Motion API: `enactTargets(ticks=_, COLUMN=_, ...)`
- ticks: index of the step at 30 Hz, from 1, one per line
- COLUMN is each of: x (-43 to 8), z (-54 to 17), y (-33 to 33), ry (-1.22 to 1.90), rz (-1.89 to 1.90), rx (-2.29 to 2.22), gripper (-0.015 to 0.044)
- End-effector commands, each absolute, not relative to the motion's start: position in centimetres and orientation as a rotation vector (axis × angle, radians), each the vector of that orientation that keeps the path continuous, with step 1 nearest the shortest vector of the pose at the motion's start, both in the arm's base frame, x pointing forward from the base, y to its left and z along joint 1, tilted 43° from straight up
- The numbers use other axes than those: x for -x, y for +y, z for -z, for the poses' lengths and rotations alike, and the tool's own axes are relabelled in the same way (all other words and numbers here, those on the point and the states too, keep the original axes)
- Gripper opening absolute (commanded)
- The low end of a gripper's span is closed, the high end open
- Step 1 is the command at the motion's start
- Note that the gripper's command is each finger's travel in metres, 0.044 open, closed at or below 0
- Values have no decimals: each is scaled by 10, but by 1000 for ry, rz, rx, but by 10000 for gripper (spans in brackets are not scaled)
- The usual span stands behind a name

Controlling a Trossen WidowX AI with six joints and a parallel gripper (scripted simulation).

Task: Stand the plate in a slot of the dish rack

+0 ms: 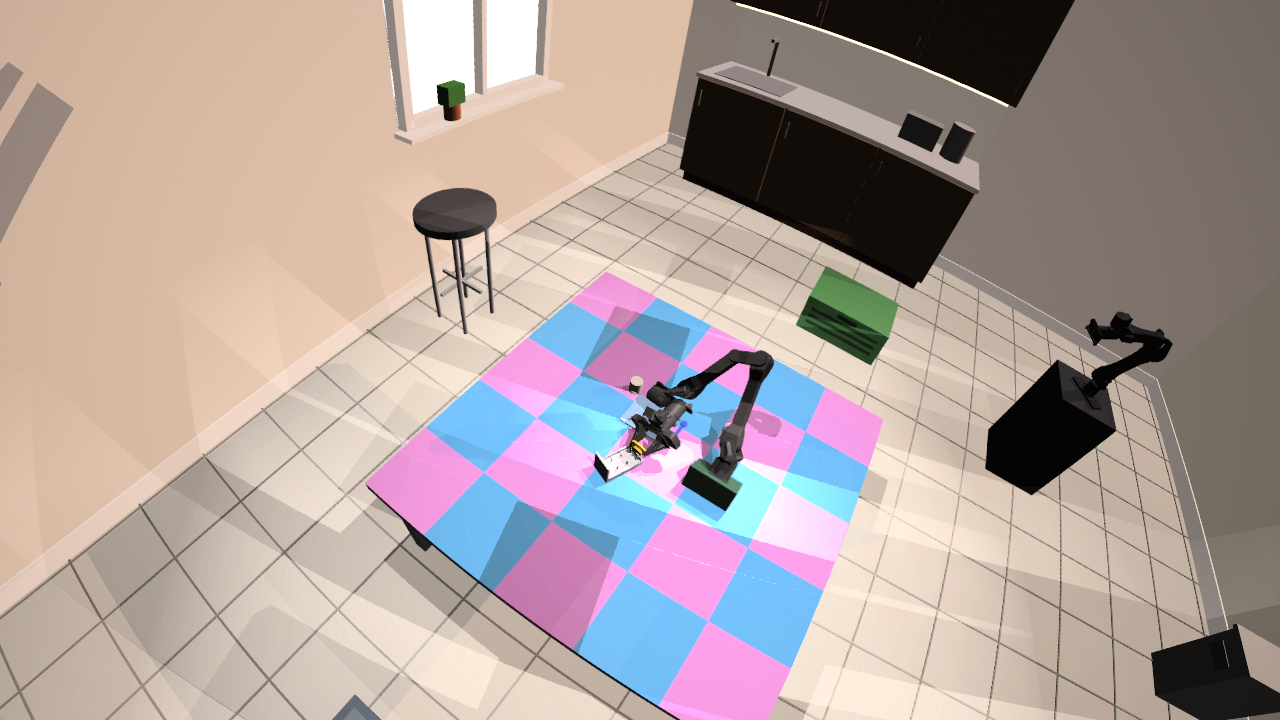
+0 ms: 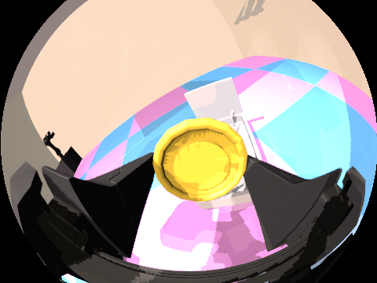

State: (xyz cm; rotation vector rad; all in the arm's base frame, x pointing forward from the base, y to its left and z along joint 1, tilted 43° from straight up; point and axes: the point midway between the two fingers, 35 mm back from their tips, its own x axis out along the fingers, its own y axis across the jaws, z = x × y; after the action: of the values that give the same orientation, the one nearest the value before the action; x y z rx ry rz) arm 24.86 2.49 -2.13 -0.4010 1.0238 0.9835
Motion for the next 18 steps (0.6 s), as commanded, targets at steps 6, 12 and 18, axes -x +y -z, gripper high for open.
enactTargets(ticks=6, x=-246, z=18, y=17, ry=766, rz=-1047, rx=545, gripper=0)
enactTargets(ticks=12, x=-244, z=15, y=11, ry=600, rz=-1059, rx=660, gripper=0)
enactTargets(ticks=18, x=-243, z=13, y=9, ry=531, rz=-1058, rx=712, gripper=0)
